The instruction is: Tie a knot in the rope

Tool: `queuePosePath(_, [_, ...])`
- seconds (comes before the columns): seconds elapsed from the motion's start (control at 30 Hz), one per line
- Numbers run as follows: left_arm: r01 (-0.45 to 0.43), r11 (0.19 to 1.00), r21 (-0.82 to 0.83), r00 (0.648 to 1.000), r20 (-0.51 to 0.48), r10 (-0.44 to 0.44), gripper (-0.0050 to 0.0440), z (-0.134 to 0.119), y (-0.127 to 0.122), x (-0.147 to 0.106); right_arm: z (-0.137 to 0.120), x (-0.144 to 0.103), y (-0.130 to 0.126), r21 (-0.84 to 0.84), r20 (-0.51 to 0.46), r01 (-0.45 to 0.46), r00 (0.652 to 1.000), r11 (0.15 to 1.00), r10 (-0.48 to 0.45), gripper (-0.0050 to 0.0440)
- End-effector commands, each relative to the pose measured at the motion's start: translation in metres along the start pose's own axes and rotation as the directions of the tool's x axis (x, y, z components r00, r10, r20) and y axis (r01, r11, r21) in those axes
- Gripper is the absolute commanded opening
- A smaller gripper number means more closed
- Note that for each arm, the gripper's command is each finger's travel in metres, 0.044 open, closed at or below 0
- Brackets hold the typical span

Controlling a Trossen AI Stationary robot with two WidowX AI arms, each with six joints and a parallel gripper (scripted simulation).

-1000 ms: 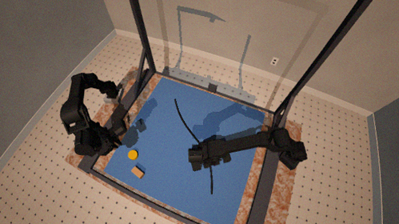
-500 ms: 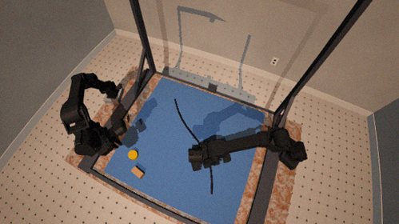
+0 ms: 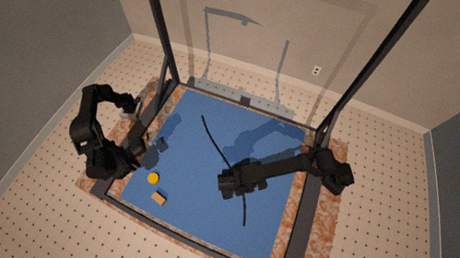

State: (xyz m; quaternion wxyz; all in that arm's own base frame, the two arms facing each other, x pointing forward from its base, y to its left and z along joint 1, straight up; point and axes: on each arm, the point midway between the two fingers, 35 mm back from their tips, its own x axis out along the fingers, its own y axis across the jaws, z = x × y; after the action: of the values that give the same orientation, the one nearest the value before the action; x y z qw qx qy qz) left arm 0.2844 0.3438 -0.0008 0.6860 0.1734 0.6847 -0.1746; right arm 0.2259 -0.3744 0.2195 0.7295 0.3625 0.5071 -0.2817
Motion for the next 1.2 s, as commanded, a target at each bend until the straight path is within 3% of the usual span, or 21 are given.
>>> queuePosePath(0.0, [-0.037,0.999,0.002,0.999,0.005,0.037,0.0030,-0.003,0.004,-0.015,0.001,-0.013,0.004,-0.015,0.032,0.001,0.999,1.000,0.000,0.0085])
queuePosePath(0.5, [-0.037,0.999,0.002,0.999,0.005,0.037,0.0030,-0.003,0.004,-0.015,0.001,-0.013,0.004,-0.015,0.032,0.001,0.999,1.000,0.000,0.0085])
queuePosePath(1.17, [-0.035,0.999,0.002,0.999,0.007,0.035,0.0030,0.020,-0.022,-0.013,0.001,-0.013,0.004,-0.015,0.032,0.001,0.999,1.000,0.000,0.0085])
